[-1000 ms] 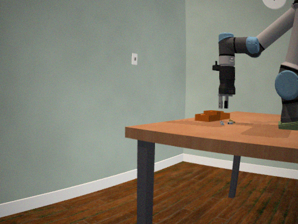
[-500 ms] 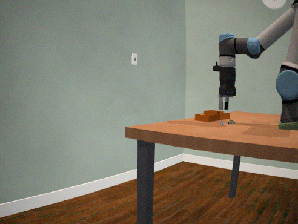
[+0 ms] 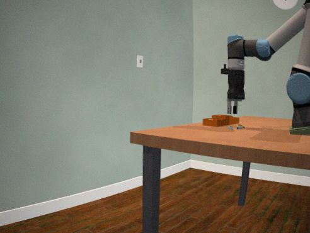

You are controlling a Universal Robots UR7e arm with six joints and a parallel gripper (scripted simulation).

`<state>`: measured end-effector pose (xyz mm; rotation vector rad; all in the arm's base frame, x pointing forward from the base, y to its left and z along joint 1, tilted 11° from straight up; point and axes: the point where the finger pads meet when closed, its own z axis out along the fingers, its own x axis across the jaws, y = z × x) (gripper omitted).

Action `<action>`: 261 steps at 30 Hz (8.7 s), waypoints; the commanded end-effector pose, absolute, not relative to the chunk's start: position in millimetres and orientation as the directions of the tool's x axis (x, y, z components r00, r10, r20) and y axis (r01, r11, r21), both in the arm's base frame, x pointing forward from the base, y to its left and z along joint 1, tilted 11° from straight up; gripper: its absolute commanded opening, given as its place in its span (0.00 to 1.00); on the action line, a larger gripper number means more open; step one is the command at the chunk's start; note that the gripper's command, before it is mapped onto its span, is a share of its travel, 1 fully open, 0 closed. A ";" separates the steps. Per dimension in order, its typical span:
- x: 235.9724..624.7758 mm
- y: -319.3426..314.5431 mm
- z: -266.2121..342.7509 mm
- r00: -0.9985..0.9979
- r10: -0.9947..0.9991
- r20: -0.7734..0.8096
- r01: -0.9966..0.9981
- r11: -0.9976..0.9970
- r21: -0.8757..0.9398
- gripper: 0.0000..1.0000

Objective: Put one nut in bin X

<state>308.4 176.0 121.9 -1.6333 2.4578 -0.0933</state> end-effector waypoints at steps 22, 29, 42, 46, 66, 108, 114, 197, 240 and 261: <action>309.4 176.2 118.4 -0.375 -0.919 -0.123 -0.907 0.391 -0.157 0.64; 313.1 177.3 98.7 -0.375 -0.919 -0.123 -0.907 0.391 -0.157 0.64; 320.8 179.4 67.3 -0.375 -0.919 -0.123 -0.907 0.391 -0.157 0.64; 321.0 179.5 67.3 -0.375 -0.919 -0.123 -0.907 0.391 -0.157 0.64; 321.9 179.7 55.3 -0.375 -0.919 -0.122 -0.907 0.391 -0.157 0.64; 318.1 178.6 74.8 -0.375 -0.919 -0.123 -0.907 0.391 -0.157 0.34; 315.5 178.0 87.9 -0.375 -0.919 -0.123 -0.907 0.391 -0.157 0.34; 445.6 92.4 142.7 -0.962 -0.184 -0.203 -0.192 0.981 0.021 0.34; 451.9 94.3 109.3 -0.981 -0.018 -0.194 -0.028 0.998 0.048 0.34; 455.6 95.3 92.3 -0.981 -0.018 -0.194 -0.027 0.998 0.048 0.34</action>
